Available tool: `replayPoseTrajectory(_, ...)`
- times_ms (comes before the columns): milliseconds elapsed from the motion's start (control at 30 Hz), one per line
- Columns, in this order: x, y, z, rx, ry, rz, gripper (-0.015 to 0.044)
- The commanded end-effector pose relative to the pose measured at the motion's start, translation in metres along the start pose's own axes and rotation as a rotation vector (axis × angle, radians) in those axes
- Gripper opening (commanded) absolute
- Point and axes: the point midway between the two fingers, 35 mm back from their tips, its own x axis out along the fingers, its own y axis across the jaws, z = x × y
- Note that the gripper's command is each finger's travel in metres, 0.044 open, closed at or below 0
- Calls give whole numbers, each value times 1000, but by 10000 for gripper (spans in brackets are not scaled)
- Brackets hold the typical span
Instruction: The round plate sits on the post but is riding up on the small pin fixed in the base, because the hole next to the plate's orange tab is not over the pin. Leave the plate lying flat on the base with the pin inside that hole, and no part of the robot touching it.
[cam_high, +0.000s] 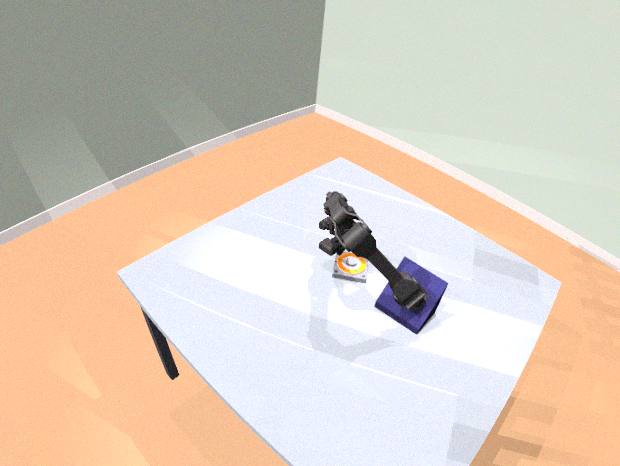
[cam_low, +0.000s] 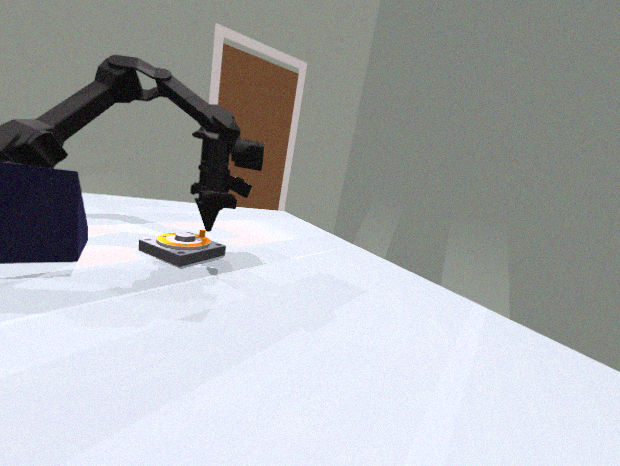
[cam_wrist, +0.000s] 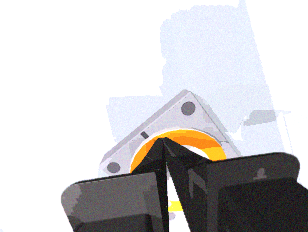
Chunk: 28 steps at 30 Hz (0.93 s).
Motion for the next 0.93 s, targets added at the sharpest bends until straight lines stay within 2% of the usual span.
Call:
replayPoseTrajectory(0,1,4,-2,5,1,5,0)
replayPoseTrajectory(333,-45,3,-4,6,2,3,0)
replayPoseTrajectory(900,-38,2,-4,14,-1,9,0)
